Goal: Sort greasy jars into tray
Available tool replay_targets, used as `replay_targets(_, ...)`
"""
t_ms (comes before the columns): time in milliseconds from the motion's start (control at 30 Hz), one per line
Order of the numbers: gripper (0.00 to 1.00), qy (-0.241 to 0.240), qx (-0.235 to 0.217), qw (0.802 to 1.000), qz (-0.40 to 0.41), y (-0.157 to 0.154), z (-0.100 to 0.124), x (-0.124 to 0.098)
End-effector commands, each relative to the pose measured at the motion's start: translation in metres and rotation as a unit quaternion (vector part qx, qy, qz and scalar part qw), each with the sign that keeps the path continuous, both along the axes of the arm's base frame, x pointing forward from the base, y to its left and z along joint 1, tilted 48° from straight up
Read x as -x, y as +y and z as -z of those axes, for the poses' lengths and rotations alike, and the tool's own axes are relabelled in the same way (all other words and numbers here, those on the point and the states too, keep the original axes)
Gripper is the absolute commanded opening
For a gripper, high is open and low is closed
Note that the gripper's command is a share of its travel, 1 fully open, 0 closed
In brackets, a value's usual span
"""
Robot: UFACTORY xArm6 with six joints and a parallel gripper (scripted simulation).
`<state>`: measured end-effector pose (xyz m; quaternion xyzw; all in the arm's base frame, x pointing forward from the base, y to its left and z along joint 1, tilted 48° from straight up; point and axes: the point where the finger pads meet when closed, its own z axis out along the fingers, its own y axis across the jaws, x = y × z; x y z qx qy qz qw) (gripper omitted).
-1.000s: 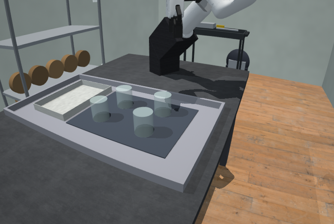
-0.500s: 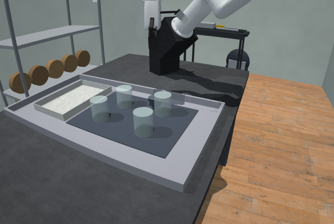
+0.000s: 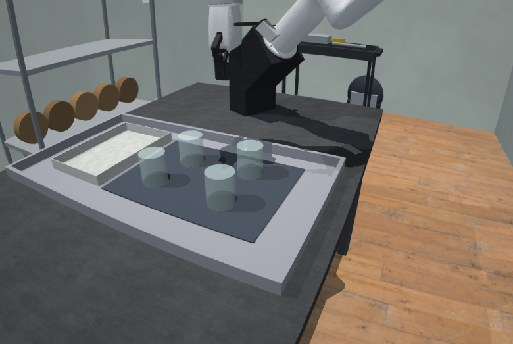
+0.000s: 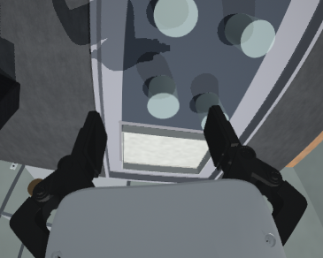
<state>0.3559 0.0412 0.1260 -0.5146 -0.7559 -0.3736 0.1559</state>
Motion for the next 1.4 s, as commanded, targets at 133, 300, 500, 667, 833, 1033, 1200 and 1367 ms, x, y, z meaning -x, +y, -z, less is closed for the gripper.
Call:
replay_targets(133,1.0,0.047,-0.012,0.998,0.048,-0.001,-0.001,-0.009)
replay_targets(300,1.0,0.094,-0.025,0.991,0.095,-0.001,-0.001,-0.016)
replay_targets(500,1.0,0.094,-0.025,0.991,0.095,-0.001,-0.001,-0.016)
replay_targets(667,1.0,0.144,-0.038,0.978,0.144,-0.001,-0.002,-0.024)
replay_targets(833,1.0,0.19,-0.051,0.962,0.189,-0.002,-0.002,-0.031)
replay_targets(1033,1.0,0.19,-0.051,0.962,0.189,-0.002,-0.002,-0.031)
replay_targets(1200,1.0,0.238,-0.063,0.94,0.236,-0.002,-0.002,-0.039)
replay_targets(1367,1.0,0.238,-0.063,0.94,0.236,-0.002,-0.002,-0.039)
